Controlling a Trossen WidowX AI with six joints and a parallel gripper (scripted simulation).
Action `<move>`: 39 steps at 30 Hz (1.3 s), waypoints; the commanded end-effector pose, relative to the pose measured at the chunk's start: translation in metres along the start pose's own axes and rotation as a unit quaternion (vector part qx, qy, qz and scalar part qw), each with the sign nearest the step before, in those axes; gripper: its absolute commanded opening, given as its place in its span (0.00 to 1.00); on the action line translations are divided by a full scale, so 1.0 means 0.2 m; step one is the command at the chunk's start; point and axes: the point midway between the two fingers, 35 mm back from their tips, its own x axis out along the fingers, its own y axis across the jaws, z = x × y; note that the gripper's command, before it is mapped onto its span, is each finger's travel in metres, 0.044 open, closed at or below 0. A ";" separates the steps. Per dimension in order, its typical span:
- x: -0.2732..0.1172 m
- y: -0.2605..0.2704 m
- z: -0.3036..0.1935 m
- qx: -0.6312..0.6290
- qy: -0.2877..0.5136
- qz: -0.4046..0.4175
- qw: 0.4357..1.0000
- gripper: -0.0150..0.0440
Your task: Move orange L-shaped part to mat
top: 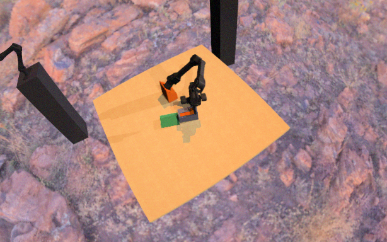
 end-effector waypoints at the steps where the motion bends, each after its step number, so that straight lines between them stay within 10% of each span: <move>1: -0.01 0.05 -0.03 -0.020 -0.002 0.014 1.000 0.56; 39: 0.51 0.07 -0.03 -0.020 -0.001 0.016 1.000 0.56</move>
